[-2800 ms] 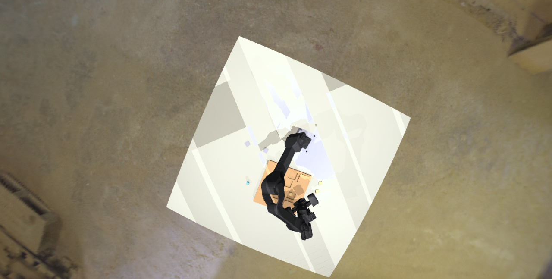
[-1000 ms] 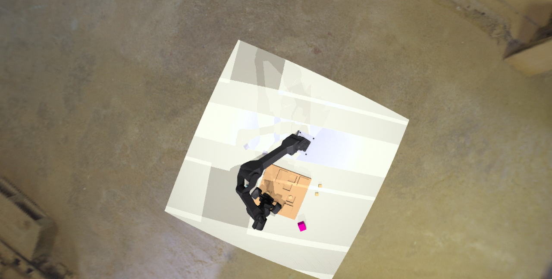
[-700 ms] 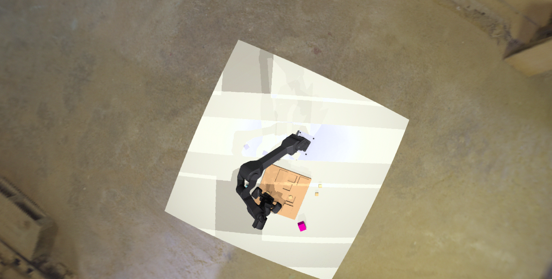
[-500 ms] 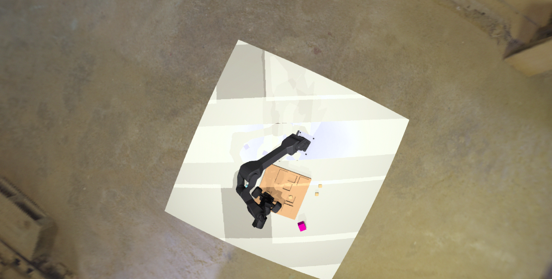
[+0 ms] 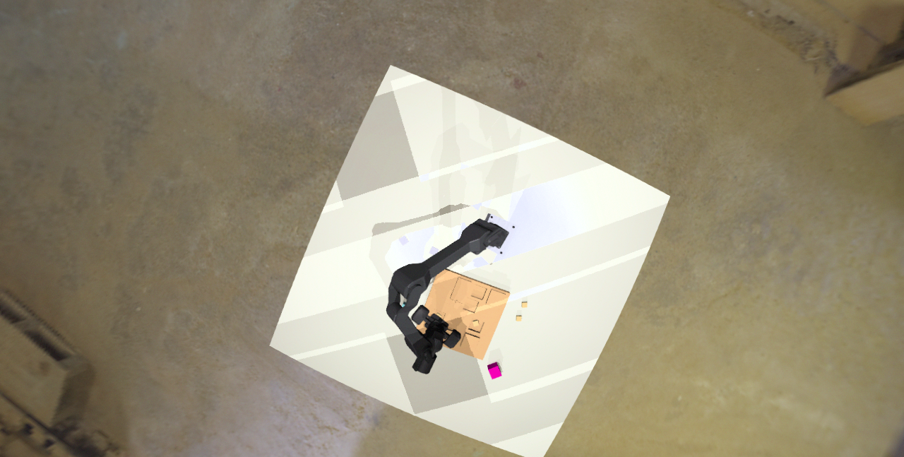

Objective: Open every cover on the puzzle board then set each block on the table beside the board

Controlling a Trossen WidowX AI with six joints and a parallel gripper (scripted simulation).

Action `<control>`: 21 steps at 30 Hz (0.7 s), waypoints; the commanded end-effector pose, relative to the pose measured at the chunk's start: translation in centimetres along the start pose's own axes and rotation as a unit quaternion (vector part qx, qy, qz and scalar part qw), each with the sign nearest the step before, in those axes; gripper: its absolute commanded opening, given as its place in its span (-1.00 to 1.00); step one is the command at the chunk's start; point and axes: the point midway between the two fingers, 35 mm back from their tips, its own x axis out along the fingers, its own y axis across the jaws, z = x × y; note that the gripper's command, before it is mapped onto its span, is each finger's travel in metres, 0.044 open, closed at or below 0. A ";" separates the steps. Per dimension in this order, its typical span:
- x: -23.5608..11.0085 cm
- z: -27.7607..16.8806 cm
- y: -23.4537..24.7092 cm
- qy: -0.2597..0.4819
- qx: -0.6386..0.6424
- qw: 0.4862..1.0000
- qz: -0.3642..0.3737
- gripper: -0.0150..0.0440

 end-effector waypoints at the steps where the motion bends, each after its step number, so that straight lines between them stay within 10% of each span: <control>1: 0.2 0.1 -0.2 0.000 0.000 1.000 -0.002 -0.49; 11: -0.4 0.0 -0.1 -0.001 0.296 0.955 -0.002 -0.49; 20: -1.2 -0.1 0.0 -0.002 0.658 0.753 -0.001 -0.49; 21: -0.6 0.0 0.1 0.000 0.416 0.909 0.000 -0.40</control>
